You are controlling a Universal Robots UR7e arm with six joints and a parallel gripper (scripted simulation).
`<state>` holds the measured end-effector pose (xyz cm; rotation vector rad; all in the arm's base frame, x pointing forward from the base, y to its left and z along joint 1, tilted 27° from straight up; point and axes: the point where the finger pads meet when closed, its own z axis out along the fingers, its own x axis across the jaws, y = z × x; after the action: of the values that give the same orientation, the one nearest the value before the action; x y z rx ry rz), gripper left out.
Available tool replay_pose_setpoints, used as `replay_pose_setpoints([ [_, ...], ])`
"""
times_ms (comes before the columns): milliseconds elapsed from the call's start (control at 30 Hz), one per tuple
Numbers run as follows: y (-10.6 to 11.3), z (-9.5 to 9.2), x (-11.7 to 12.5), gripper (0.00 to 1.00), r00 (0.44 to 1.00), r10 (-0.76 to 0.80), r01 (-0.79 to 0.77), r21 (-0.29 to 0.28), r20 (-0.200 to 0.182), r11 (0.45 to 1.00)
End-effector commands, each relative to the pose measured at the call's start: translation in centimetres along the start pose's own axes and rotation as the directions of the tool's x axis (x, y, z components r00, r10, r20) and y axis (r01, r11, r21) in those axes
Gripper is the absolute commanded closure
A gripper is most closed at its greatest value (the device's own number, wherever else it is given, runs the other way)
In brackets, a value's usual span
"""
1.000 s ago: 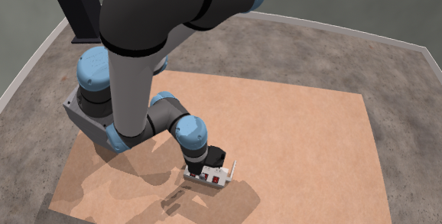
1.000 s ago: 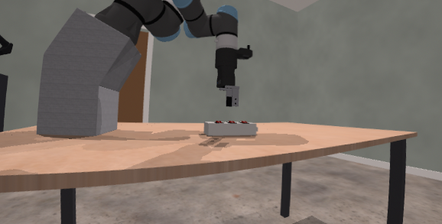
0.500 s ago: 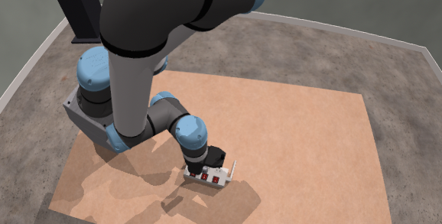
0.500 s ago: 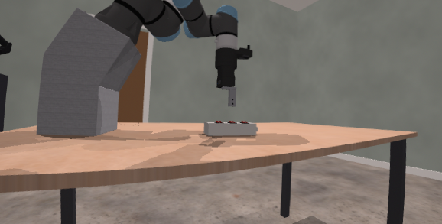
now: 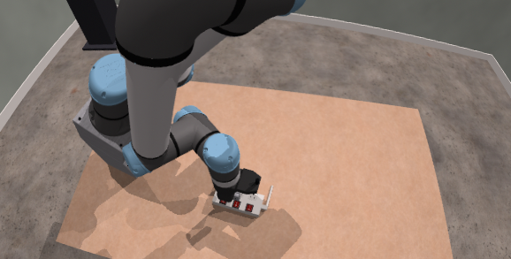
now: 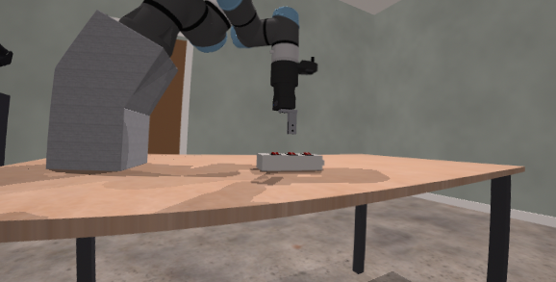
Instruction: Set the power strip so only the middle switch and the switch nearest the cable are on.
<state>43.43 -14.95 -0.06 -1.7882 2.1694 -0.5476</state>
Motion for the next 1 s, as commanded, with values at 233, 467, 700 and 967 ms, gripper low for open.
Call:
replay_pose_setpoints([
  [233, -0.03, -0.02, 0.01, 1.00, 1.000, 0.000, 0.000, 0.001, 0.000, 1.000],
  [467, -0.03, 0.05, 0.01, 1.00, 1.000, 0.000, 0.000, 0.001, -0.001, 1.000],
  [700, -0.03, 0.40, 0.00, 1.00, 1.000, 0.000, 0.000, 0.001, -0.001, 1.000],
  [967, -0.04, 0.96, 0.00, 1.00, 1.000, 0.000, 0.000, 0.001, -0.001, 1.000],
])
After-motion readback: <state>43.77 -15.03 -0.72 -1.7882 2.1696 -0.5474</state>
